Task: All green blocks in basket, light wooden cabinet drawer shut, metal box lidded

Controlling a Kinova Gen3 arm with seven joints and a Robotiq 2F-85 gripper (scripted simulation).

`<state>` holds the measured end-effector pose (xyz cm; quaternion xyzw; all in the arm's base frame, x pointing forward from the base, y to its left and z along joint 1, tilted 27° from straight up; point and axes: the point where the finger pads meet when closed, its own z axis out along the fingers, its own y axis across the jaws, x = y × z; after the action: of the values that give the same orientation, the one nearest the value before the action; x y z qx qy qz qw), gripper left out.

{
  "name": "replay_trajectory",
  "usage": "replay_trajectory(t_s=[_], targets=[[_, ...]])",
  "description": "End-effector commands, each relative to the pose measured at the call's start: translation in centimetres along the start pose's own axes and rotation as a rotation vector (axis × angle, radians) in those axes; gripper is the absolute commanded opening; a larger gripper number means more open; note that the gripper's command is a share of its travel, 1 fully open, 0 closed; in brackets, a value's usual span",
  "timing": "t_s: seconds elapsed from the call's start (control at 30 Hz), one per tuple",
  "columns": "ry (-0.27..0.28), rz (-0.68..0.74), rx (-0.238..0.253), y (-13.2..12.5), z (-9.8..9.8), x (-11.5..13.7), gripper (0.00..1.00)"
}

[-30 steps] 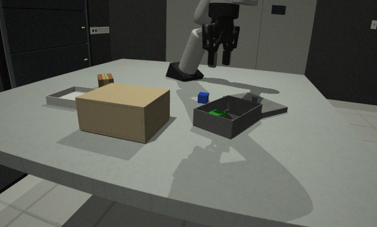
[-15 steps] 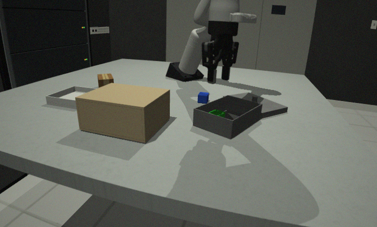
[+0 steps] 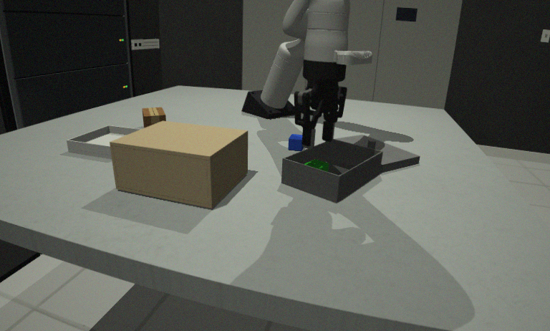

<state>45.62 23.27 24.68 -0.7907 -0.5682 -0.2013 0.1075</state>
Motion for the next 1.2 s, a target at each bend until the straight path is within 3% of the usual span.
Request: replay_trajectory(t_s=[0.0,0.27,1.17], targets=[[0.001,0.003,-0.003,0.3,0.8,-0.1,0.70],[0.001,0.003,-0.003,0.2,2.0,-0.1,0.70],[0.005,0.001,-0.006,0.2,1.9,0.1,0.70]])
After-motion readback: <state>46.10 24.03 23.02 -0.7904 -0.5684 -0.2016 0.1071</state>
